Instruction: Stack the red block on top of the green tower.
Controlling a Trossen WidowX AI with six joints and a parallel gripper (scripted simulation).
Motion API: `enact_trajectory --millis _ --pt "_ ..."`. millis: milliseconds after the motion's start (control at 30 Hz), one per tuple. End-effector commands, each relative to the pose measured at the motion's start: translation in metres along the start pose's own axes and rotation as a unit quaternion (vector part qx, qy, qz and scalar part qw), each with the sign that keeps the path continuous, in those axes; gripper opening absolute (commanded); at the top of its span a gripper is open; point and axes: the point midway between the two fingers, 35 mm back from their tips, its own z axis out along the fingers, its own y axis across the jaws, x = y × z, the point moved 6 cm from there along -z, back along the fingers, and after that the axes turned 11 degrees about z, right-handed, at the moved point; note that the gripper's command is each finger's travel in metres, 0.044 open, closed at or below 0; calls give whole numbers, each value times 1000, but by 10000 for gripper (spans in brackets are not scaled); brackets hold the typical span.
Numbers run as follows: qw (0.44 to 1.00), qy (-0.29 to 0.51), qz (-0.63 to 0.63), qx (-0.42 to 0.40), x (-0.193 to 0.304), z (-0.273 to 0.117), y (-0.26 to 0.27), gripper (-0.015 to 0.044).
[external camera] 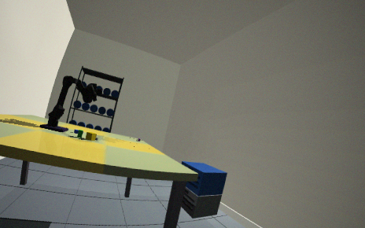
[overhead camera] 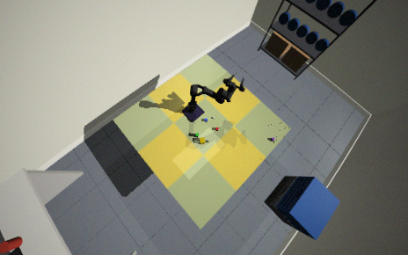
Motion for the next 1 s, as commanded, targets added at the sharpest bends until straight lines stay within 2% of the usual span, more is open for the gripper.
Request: enact_trajectory --millis 0,233,467,700,967 --pt "1000 1 1 3 0 0 -1 426" --pt "990 40 41 131 12 -18 -50 440" --pt "954 101 79 270 29 -51 -95 440" --pt "893 181 115 395 49 -97 -125 440" --pt "795 291 158 508 69 -158 -138 440"
